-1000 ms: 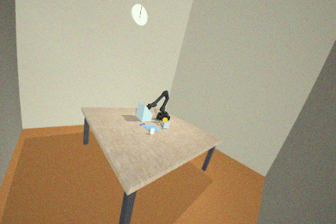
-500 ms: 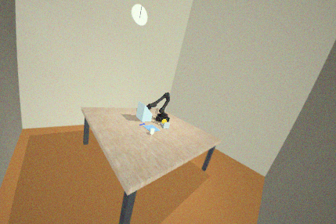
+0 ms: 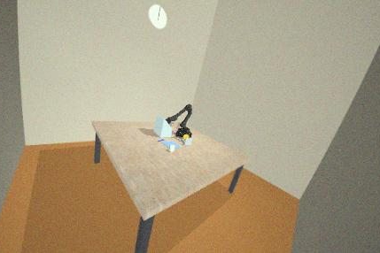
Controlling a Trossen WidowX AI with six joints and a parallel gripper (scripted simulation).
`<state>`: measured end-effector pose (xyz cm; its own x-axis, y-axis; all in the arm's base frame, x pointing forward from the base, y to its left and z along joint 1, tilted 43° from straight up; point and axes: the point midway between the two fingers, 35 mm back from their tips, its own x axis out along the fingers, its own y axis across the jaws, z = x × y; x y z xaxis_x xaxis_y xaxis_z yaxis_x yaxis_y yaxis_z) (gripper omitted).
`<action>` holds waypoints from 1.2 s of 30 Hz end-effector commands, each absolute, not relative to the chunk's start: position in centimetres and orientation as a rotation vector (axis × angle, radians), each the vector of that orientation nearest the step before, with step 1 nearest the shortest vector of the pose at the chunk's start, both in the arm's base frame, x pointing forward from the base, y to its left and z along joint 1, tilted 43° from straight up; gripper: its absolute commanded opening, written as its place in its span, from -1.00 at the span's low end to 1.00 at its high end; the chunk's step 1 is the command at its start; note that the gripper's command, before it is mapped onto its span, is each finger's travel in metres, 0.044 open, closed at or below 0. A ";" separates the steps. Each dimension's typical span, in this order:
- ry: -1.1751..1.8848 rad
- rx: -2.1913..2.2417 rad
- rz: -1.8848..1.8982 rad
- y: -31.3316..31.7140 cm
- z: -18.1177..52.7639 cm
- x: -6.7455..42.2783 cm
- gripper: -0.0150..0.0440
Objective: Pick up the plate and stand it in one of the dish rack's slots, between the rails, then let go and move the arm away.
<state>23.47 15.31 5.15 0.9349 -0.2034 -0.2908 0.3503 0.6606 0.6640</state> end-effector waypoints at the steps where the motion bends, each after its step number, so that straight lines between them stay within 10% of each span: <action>1: 0.198 0.790 -0.315 15.3 5.1 23.5 0.04; 10: 0.198 0.790 -0.315 15.3 5.1 23.5 0.84; 36: 0.193 0.770 -0.314 8.4 14.1 24.0 0.86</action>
